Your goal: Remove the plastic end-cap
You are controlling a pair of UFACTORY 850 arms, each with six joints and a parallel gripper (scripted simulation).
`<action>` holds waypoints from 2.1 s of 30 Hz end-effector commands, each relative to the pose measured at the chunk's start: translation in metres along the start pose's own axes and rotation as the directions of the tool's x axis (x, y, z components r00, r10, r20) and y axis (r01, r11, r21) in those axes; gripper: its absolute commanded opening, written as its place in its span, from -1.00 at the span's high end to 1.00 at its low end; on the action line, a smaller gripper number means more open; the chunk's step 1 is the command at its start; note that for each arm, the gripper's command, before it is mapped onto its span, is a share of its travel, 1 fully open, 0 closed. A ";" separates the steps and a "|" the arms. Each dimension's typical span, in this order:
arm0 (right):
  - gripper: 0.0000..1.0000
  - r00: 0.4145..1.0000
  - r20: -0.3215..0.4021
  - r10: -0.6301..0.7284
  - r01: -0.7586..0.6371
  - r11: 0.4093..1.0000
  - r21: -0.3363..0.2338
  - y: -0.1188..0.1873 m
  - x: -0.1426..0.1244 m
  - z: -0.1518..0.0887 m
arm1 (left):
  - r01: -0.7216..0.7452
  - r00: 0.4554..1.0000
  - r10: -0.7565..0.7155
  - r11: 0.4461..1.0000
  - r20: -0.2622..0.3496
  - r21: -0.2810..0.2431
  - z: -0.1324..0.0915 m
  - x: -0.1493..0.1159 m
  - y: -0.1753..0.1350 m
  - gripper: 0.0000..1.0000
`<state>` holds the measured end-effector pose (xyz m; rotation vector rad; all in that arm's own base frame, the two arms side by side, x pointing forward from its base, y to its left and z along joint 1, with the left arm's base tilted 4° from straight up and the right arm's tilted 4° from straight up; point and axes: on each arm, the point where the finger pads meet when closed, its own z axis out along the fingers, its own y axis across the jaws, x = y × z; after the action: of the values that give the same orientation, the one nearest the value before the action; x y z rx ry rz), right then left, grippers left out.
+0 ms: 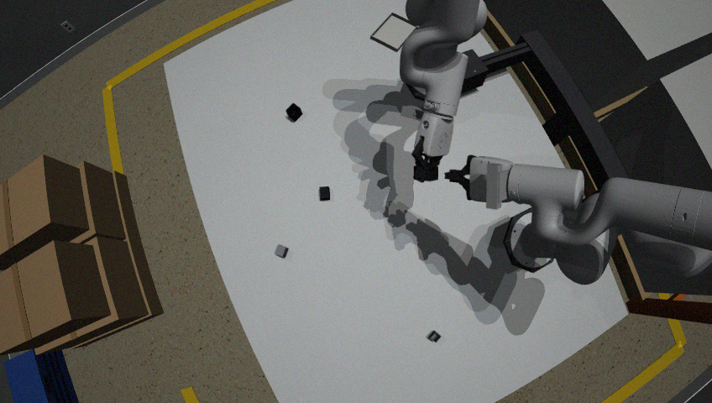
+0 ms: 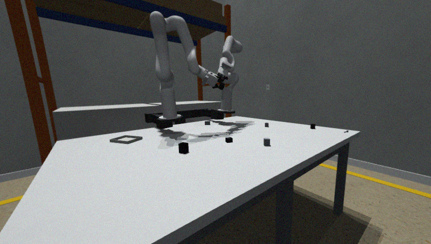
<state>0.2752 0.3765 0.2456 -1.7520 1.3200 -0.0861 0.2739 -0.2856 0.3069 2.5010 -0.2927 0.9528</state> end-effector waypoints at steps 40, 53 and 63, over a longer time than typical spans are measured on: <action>1.00 1.000 0.001 0.000 0.000 1.000 0.001 -0.001 -0.001 0.000 | 0.000 1.000 0.000 1.000 -0.002 0.002 -0.015 0.001 0.000 1.00; 1.00 1.000 0.001 0.000 0.000 1.000 0.001 -0.001 -0.001 0.000 | 0.000 1.000 0.000 1.000 -0.001 0.002 -0.019 0.001 0.001 1.00; 1.00 1.000 0.001 0.000 0.000 1.000 0.001 -0.001 -0.001 0.000 | 0.000 1.000 0.000 1.000 -0.001 0.002 -0.021 0.001 0.000 1.00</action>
<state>0.2752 0.3765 0.2456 -1.7520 1.3200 -0.0861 0.2625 -0.2761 0.3201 2.5014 -0.2925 0.9535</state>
